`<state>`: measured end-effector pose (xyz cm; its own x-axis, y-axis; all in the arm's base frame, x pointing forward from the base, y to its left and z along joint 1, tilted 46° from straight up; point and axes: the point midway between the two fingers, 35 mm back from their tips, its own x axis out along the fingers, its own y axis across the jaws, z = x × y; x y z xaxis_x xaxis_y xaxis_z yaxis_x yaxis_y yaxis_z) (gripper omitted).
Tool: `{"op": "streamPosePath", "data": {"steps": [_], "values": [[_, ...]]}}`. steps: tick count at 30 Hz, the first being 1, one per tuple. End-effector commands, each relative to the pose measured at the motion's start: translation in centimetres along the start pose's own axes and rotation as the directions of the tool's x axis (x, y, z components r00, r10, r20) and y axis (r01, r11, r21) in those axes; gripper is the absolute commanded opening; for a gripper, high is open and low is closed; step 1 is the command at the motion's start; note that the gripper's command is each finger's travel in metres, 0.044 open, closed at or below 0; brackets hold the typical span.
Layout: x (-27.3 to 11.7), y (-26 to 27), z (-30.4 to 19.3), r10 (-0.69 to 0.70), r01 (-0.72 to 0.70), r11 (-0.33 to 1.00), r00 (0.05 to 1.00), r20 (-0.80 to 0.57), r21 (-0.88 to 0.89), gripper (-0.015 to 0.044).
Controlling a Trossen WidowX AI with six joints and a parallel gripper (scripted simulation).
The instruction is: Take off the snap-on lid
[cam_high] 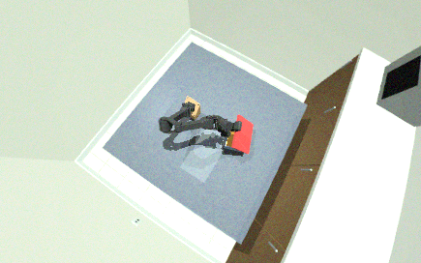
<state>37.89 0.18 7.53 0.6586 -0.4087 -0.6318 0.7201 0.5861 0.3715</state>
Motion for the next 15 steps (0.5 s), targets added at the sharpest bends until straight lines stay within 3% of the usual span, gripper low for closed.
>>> {"op": "streamPosePath", "data": {"steps": [1,15], "values": [[-0.5,1.0,0.2,0.013,-0.013,1.000,1.000,0.003,0.008,0.0000],[-1.7,2.3,0.2,0.013,-0.013,1.000,1.000,0.003,0.008,0.0000]]}}
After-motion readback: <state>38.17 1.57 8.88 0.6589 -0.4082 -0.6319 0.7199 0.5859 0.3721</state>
